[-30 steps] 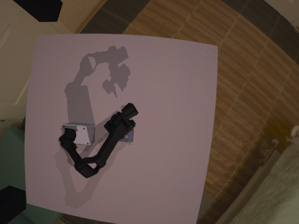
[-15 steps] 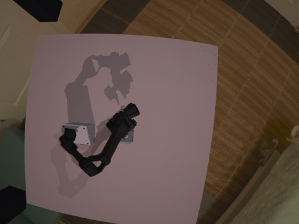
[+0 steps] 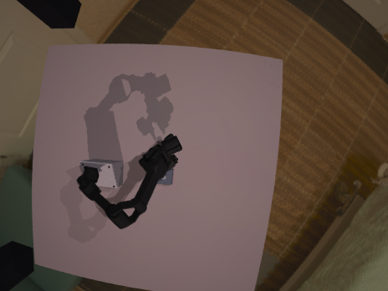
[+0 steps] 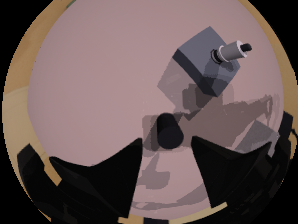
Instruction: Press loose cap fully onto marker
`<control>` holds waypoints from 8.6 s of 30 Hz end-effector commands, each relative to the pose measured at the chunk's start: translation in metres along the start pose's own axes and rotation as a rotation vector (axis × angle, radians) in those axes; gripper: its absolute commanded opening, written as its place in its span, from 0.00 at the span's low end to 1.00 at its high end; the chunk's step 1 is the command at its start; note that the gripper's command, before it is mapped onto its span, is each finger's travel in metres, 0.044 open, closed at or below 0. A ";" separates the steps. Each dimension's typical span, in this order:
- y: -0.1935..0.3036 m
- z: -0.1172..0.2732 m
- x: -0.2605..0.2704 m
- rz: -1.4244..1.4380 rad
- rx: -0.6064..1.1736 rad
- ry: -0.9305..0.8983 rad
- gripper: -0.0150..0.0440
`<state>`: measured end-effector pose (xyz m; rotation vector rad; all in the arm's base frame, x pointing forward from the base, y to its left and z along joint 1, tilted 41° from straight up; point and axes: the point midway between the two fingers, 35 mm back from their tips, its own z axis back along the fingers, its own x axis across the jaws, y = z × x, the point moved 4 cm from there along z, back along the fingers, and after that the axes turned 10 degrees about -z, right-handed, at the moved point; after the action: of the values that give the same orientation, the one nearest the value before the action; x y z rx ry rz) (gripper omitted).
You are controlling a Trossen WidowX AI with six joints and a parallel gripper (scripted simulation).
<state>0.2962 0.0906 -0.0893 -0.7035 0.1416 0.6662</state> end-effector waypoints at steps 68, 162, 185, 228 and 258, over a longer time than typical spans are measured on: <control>-0.018 0.029 -0.006 0.006 -0.002 0.011 0.25; -0.107 -0.020 -0.044 0.007 -0.008 0.015 0.25; -0.106 -0.024 -0.044 0.007 -0.008 0.015 0.25; -0.106 -0.024 -0.044 0.007 -0.008 0.015 0.25; -0.106 -0.024 -0.044 0.007 -0.008 0.015 0.25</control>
<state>0.3282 -0.0040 -0.0294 -0.7197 0.1539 0.6784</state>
